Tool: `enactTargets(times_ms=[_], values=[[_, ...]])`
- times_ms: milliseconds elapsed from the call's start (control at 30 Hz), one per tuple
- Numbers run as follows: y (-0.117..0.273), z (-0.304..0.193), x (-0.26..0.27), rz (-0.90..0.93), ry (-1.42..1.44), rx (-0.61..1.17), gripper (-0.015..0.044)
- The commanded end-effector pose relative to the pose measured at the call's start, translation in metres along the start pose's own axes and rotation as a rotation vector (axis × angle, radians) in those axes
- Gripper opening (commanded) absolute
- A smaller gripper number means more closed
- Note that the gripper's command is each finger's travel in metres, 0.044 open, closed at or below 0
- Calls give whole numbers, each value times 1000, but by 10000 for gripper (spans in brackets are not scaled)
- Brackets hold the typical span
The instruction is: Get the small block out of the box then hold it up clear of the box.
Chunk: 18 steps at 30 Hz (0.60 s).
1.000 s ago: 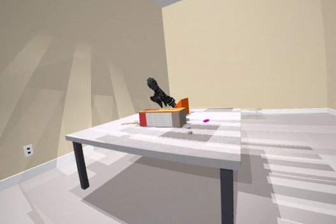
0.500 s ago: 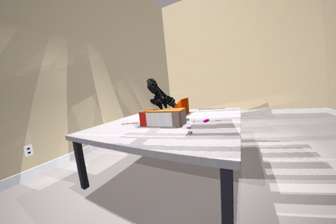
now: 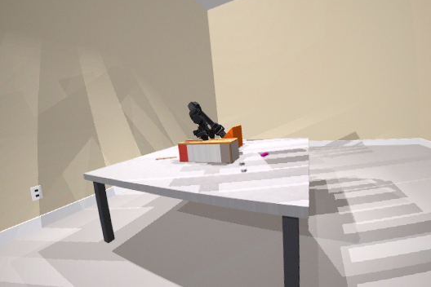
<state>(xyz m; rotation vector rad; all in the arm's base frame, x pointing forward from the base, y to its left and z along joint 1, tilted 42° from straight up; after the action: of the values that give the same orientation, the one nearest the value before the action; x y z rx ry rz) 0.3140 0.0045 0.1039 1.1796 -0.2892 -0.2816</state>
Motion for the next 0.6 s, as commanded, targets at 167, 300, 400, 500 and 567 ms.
enactTargets(times_ms=[167,300,400,500,567], values=[[-7,3,-2,-3,4,-2,400],[-8,1,-2,-4,4,-2,400],[-11,-7,-4,-4,4,-2,400],[-14,-15,-6,-5,4,-2,400],[-16,-19,-7,-5,4,-2,400]])
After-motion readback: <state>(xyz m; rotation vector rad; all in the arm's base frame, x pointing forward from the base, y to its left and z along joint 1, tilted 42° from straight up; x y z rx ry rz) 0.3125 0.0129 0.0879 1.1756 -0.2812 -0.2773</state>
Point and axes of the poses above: the point midway between the two fingers, 35 mm back from their tips, its own y axis back along the fingers, its own x axis across the jaws, z = x × y, the point moved 9 cm from there along y, back along the fingers, and after that the axes turned 13 degrees about -y, right-handed, at the moved point
